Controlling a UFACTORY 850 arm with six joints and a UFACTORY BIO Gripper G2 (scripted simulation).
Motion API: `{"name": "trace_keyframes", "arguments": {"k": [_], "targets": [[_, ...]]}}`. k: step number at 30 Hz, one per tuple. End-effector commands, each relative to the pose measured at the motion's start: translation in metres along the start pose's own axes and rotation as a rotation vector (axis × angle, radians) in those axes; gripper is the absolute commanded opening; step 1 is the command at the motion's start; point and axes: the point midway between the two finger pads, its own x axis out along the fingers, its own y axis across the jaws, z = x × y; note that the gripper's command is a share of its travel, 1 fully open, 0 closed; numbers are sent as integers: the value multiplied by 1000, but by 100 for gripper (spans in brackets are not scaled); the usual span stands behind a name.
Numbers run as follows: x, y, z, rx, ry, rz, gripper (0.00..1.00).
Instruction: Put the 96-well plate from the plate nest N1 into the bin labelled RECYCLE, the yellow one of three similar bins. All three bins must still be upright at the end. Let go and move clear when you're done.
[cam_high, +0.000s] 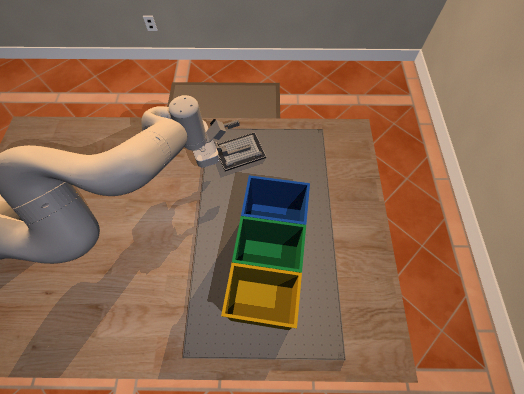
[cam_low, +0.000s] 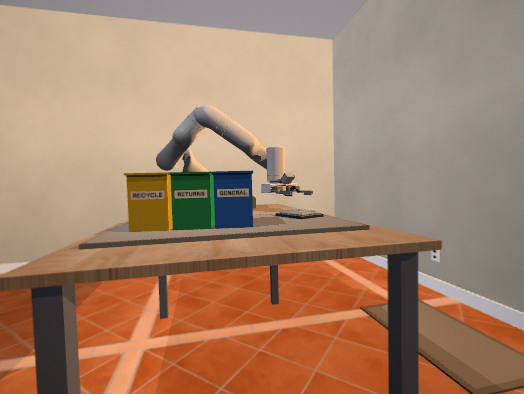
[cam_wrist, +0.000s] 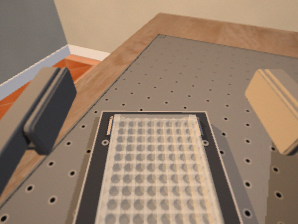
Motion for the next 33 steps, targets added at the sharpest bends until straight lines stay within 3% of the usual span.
{"name": "trace_keyframes", "arguments": {"k": [1, 28, 33], "targets": [[1, 0, -5, 0, -2, -1, 37], [1, 0, -45, 0, -2, -1, 37], [1, 0, -45, 0, -2, -1, 37]]}}
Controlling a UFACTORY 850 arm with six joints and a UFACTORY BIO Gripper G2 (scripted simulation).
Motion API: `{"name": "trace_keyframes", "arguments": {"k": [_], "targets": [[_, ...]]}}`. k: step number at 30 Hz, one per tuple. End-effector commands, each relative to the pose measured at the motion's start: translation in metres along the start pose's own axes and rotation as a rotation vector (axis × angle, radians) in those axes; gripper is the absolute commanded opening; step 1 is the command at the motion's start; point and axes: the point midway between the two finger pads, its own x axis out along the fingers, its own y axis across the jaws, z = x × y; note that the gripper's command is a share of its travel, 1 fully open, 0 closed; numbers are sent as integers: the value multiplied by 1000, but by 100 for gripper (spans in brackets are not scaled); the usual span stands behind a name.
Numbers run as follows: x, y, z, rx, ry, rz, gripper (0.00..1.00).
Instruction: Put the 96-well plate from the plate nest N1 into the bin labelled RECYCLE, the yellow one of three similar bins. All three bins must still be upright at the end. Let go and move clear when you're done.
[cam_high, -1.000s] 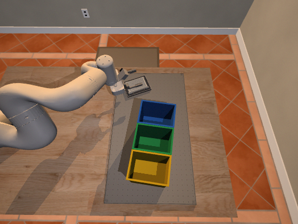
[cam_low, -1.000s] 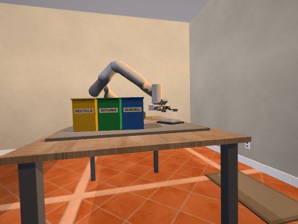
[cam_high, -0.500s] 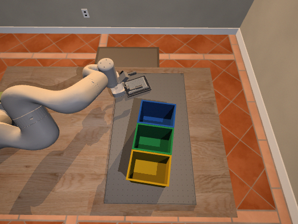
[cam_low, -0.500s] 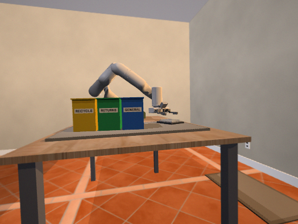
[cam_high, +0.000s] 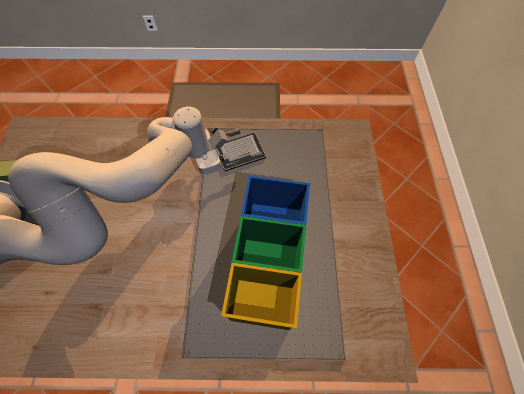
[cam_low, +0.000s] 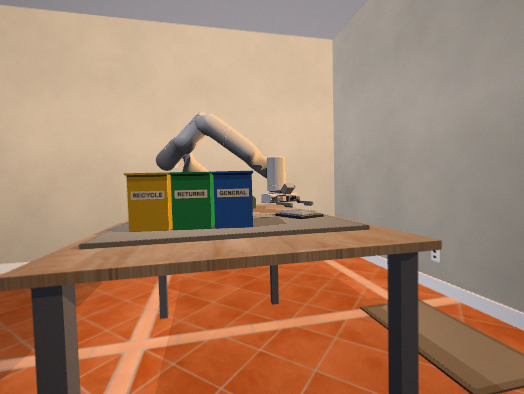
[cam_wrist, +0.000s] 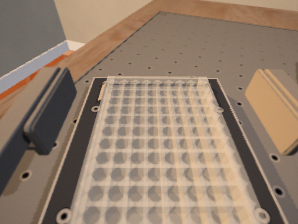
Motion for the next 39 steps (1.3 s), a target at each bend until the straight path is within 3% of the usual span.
{"name": "trace_keyframes", "arguments": {"k": [1, 39], "targets": [[1, 0, 0, 0, -2, -1, 37], [1, 0, -17, 0, -2, -1, 37]]}}
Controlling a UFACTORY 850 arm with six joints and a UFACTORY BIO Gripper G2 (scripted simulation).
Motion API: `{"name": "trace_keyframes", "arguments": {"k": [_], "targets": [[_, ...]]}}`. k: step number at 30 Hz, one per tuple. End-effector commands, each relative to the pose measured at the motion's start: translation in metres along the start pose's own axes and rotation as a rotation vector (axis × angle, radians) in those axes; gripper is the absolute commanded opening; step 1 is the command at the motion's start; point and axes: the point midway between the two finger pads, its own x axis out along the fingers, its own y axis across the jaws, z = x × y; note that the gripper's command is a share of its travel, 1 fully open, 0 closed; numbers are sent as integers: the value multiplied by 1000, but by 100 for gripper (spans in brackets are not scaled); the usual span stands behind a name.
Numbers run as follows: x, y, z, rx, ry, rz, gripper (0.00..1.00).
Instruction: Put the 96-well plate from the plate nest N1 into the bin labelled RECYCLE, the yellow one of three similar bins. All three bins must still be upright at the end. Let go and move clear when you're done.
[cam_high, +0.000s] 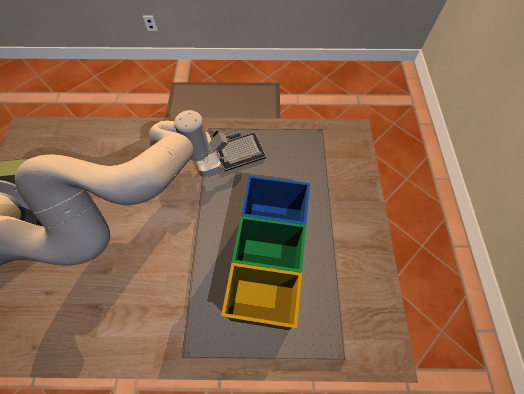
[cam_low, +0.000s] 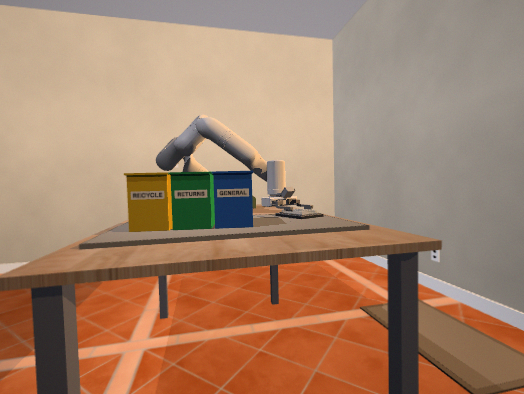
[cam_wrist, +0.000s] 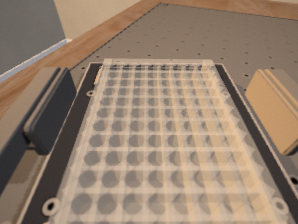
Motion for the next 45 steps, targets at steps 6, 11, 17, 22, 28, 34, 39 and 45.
{"name": "trace_keyframes", "arguments": {"k": [6, 11, 17, 22, 28, 34, 39, 45], "targets": [[1, 0, -4, 0, -2, -1, 37], [1, 0, -4, 0, -2, -1, 37], [1, 0, -4, 0, -2, -1, 37], [1, 0, -4, 0, -2, -1, 37], [1, 0, -4, 0, -2, -1, 0], [1, 0, -4, 0, -2, -1, 0], [1, 0, -4, 0, -2, -1, 0], [1, 0, -4, 0, -2, -1, 0]]}}
